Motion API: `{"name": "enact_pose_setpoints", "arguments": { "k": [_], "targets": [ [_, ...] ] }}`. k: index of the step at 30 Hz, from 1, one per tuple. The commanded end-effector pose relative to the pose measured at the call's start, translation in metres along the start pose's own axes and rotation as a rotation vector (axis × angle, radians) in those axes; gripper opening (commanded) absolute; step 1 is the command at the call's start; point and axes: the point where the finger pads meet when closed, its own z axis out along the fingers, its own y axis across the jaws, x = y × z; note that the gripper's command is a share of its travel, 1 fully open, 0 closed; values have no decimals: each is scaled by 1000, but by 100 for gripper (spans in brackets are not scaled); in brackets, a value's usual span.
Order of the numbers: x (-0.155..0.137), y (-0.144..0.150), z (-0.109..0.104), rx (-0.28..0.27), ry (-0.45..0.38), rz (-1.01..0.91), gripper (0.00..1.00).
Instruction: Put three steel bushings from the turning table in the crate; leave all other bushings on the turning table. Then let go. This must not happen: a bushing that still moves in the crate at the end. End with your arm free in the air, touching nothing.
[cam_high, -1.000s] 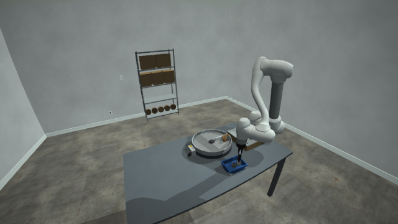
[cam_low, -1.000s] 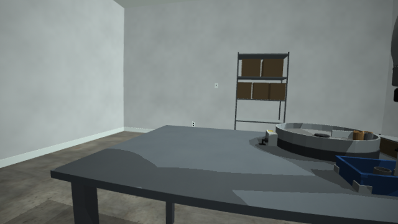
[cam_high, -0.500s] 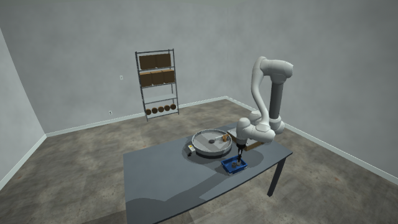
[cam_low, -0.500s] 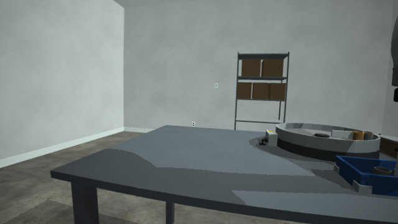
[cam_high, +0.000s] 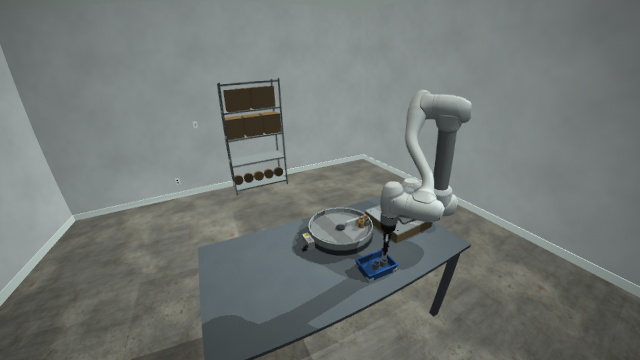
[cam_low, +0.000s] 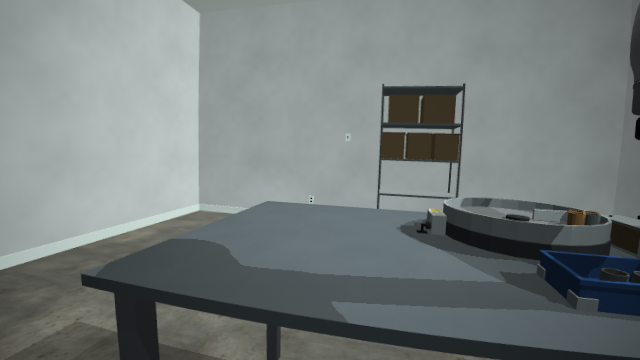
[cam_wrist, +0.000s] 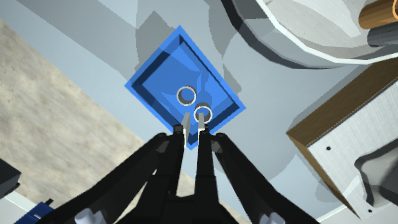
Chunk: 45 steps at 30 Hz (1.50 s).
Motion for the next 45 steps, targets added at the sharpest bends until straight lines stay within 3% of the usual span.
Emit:
{"name": "enact_pose_setpoints", "arguments": {
  "k": [1, 11, 45],
  "targets": [
    [0, 1, -24, -2, 0, 4, 10],
    [0, 1, -41, -2, 0, 4, 10],
    [0, 1, -41, -2, 0, 4, 10]
  ]
}}
